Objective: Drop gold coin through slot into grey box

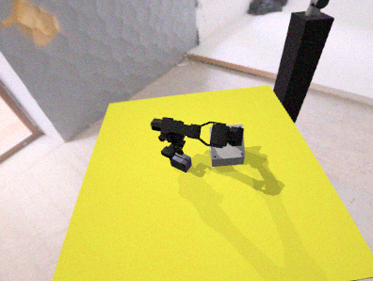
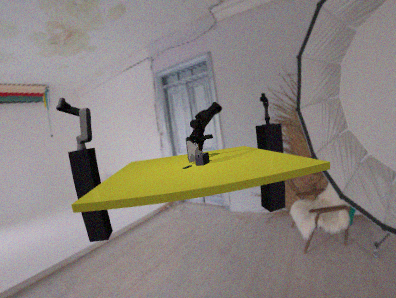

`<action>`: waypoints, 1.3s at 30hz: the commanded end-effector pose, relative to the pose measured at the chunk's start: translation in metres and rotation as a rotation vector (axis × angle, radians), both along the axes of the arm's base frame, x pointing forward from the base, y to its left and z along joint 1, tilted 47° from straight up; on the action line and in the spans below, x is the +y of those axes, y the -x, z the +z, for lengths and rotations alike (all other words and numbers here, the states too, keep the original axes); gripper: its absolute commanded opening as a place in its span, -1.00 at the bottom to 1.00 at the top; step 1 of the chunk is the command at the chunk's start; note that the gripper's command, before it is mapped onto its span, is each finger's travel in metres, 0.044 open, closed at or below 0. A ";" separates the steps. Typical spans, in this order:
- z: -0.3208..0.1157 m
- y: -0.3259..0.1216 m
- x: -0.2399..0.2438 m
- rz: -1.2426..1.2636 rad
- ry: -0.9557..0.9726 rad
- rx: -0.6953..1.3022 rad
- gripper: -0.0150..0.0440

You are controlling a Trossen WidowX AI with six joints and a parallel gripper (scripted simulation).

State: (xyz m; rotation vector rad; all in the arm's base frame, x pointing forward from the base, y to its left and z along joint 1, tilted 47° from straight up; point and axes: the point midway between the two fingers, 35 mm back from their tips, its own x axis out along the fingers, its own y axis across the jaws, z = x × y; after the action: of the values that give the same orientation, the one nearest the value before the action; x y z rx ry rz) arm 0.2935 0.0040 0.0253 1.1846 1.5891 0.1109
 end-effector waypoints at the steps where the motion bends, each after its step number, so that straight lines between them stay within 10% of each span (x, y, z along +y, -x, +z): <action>1: 0.001 0.001 0.001 0.000 0.000 0.000 -0.49; 39: -0.009 0.000 0.014 -0.004 -0.001 0.006 -0.49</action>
State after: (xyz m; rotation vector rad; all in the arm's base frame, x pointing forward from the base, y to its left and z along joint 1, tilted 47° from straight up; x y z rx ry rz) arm 0.2935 0.0164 0.0176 1.1841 1.5924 0.1069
